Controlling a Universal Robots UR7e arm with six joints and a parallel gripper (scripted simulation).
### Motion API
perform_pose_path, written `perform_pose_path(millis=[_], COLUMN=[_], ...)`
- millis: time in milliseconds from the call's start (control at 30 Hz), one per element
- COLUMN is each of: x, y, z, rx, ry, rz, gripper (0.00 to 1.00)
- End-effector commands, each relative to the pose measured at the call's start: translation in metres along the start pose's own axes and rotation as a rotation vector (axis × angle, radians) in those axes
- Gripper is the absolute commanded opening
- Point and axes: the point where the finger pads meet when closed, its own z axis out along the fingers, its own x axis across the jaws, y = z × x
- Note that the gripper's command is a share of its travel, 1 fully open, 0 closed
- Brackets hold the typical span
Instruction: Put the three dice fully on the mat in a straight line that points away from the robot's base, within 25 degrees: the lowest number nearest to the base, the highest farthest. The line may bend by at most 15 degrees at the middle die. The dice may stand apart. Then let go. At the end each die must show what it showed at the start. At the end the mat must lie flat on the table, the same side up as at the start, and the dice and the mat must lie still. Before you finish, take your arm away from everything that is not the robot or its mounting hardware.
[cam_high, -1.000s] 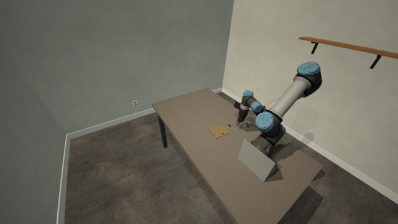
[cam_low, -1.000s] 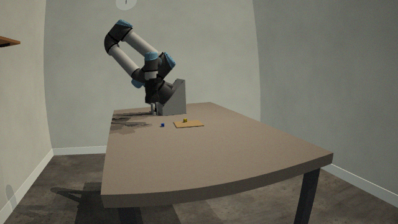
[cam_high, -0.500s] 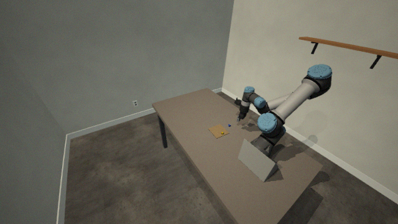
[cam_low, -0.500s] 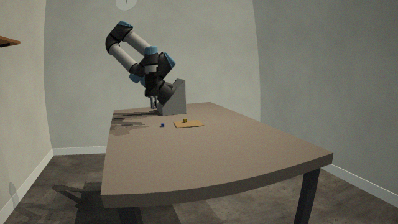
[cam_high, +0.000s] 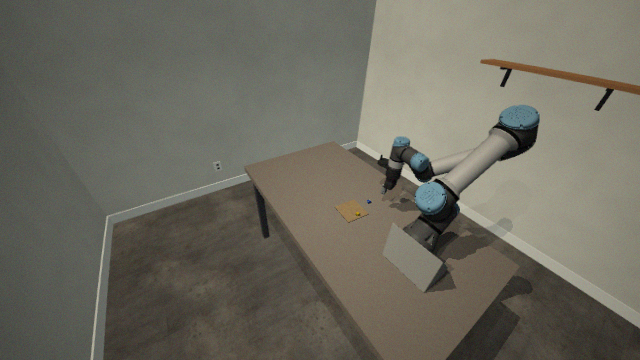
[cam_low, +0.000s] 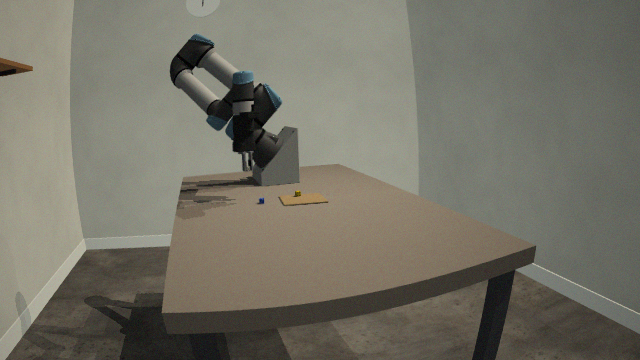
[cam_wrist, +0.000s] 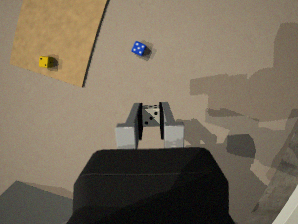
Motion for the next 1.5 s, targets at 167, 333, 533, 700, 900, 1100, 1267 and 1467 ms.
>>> perform_pose_path(millis=[167,333,533,700,900,1100,1267,1467], x=[0.000,-0.001,-0.012,-0.026,-0.070,-0.118,-0.135,-0.146], y=[0.000,-0.001,-0.016,-0.031,-0.067,-0.094,-0.101,-0.105], z=[0.000,-0.001,-0.002,-0.002,-0.004,-0.004,-0.004,-0.004], rx=[0.000,0.000,0.003,0.004,0.004,0.001,0.000,0.000], ry=[0.000,0.000,-0.006,-0.010,-0.014,-0.007,-0.003,0.001], rz=[0.000,0.001,0.025,0.051,0.116,0.178,0.197,0.211], gripper=[0.34,0.34,0.34,0.34,0.34,0.34,0.34,0.34])
